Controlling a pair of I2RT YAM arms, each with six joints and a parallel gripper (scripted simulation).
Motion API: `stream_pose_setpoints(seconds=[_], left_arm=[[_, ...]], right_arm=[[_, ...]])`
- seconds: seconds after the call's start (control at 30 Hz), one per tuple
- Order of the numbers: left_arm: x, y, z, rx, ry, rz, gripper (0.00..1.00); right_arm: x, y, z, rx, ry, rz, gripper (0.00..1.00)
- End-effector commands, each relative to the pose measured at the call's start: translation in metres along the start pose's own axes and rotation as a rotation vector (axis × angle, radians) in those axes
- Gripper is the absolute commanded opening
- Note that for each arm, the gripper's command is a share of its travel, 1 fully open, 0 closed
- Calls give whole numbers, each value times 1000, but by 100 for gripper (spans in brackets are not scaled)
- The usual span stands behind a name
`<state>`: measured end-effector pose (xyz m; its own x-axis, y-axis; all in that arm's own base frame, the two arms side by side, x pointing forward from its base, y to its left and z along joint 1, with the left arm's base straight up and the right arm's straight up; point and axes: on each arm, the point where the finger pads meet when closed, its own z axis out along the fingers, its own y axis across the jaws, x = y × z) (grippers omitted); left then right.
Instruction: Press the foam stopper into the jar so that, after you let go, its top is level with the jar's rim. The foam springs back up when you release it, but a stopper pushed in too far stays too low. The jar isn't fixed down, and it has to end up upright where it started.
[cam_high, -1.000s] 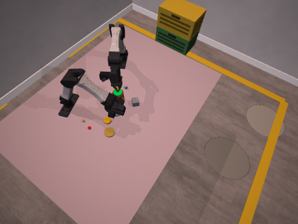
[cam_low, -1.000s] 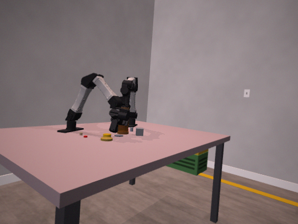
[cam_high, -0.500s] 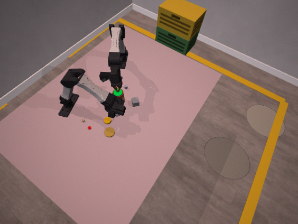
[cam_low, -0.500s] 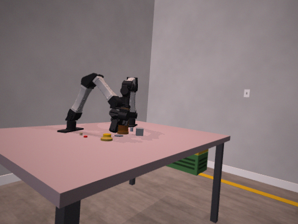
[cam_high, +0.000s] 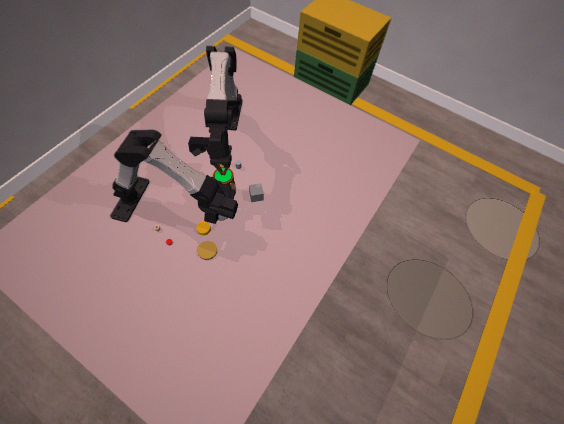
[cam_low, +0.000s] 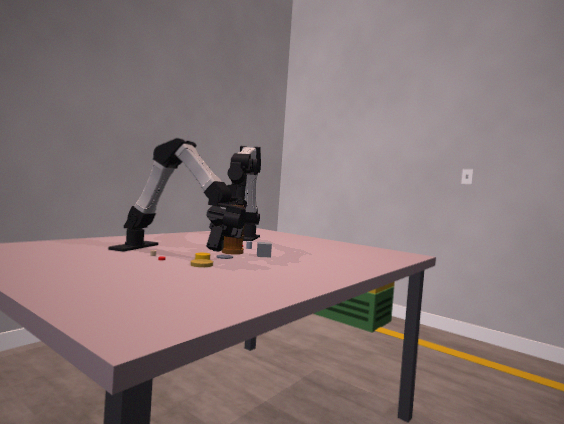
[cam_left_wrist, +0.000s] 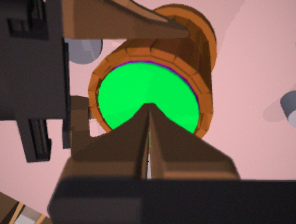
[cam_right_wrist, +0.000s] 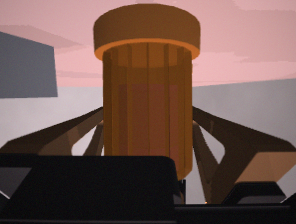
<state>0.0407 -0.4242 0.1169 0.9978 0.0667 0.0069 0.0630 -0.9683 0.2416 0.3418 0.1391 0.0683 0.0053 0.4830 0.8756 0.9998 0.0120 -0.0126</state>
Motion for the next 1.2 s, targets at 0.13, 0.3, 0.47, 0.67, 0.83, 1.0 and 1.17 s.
stream_pose_setpoints(seconds=[0.13,0.3,0.47,0.67,0.83,1.0,1.17], left_arm=[[-1,-8,20,37,5,-2,0],[-1,-9,22,39,5,-2,0],[0,-9,24,39,5,-2,0],[0,-11,27,42,6,-3,0],[0,-12,29,43,6,-3,0],[0,-13,30,45,6,-3,0],[0,-13,33,45,7,-4,0]], right_arm=[[20,15,-13,-54,10,-108,64],[20,15,-13,-54,10,-108,64],[20,15,-13,-54,10,-108,64],[20,15,-13,-54,10,-108,64],[20,15,-13,-54,10,-108,64],[20,15,-13,-54,10,-108,64],[20,15,-13,-54,10,-108,64]])
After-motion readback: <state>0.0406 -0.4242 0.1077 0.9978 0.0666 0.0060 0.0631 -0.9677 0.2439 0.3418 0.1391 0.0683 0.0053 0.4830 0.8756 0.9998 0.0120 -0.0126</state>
